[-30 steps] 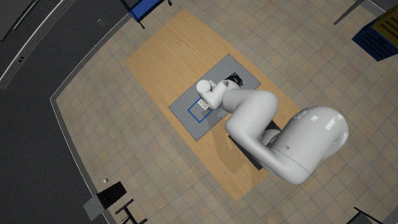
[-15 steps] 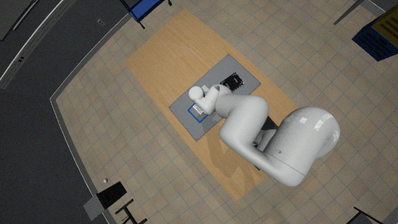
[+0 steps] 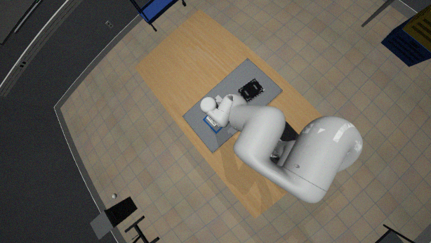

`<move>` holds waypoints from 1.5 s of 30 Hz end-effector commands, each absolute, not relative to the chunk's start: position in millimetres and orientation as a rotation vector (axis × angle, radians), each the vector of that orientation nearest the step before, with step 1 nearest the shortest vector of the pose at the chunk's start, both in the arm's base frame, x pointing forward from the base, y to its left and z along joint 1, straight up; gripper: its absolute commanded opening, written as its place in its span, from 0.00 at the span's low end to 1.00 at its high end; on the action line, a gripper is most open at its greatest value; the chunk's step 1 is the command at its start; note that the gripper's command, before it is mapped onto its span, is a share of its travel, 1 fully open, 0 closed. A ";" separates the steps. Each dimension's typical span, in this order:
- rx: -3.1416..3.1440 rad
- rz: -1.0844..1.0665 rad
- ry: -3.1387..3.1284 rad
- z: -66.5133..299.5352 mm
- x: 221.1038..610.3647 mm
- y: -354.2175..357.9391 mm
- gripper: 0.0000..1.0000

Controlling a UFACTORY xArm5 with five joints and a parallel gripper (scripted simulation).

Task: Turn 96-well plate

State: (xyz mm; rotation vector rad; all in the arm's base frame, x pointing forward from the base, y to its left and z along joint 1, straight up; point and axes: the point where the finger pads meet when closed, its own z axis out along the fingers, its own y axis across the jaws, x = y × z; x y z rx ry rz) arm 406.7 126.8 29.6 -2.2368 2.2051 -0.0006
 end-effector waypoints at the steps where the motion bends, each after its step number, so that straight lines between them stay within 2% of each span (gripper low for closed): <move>1: -2.235 -0.006 2.203 30.9 408.1 127.4 0.00; 28: -2.235 -0.006 2.203 30.9 408.1 127.4 0.00; 45: -2.235 -0.006 2.203 5.8 408.1 127.4 0.00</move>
